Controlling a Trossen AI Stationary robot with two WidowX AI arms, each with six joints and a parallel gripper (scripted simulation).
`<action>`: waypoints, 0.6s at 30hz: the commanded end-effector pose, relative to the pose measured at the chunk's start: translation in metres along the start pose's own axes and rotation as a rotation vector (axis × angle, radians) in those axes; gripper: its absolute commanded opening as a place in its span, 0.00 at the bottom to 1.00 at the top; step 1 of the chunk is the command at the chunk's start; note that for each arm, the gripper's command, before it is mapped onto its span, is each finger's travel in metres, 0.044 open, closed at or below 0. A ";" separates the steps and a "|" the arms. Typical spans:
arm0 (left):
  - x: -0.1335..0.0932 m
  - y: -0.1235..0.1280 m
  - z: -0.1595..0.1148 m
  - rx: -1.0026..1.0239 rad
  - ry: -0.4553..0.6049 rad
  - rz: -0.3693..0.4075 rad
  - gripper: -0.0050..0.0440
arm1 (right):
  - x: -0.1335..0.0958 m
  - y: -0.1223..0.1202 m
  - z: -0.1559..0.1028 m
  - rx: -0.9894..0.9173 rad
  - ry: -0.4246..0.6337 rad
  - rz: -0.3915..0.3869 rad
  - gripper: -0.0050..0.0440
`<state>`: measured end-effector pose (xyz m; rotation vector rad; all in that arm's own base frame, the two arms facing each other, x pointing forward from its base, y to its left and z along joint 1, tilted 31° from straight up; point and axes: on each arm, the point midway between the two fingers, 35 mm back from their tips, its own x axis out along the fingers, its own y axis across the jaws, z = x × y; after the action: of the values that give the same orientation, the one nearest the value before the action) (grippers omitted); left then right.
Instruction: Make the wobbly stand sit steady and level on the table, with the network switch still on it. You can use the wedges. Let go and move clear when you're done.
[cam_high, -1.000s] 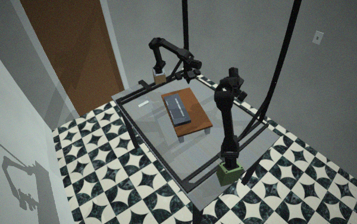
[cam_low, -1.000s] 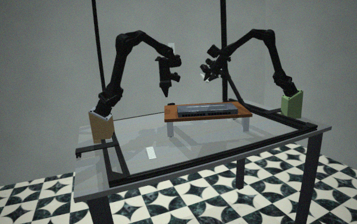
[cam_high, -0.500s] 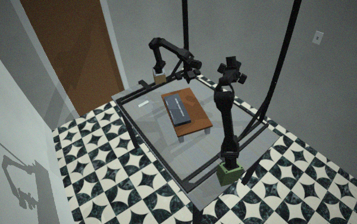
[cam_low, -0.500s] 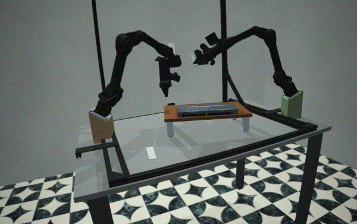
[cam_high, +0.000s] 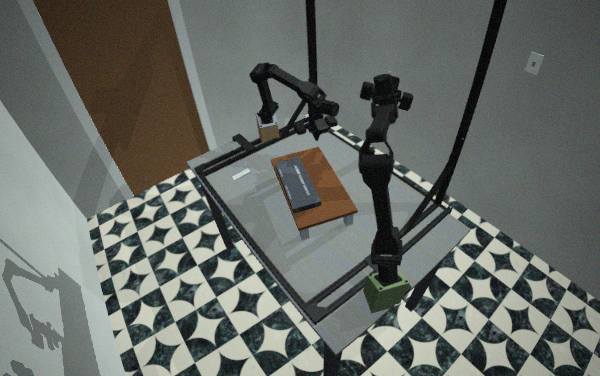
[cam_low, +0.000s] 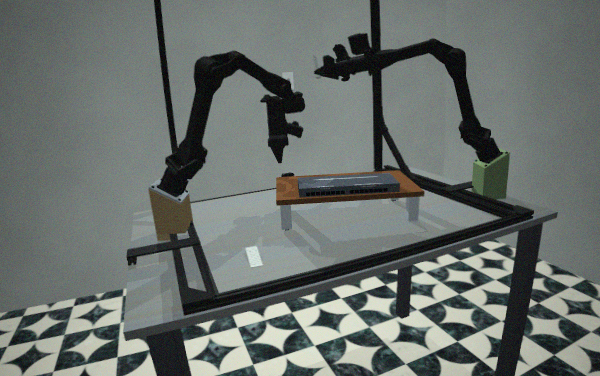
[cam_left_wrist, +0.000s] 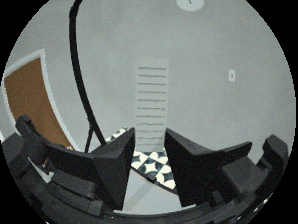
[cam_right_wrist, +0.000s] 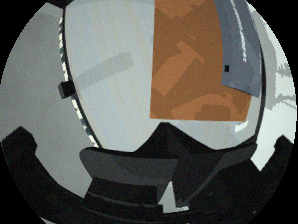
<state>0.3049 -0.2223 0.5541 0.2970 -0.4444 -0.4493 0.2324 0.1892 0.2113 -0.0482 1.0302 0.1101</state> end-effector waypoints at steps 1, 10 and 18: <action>-0.007 0.021 0.046 -0.062 -0.137 0.047 0.10 | 0.000 0.000 0.000 0.000 0.000 0.000 0.10; -0.029 0.055 0.116 -0.171 -0.368 0.109 0.10 | 0.000 0.000 0.000 0.000 0.000 0.000 0.10; -0.059 0.081 0.164 -0.242 -0.544 0.150 0.10 | 0.000 0.000 0.000 0.000 0.000 0.000 0.10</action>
<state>0.2323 -0.1711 0.6765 -0.0275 -0.8280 -0.4301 0.2324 0.1892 0.2113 -0.0482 1.0302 0.1101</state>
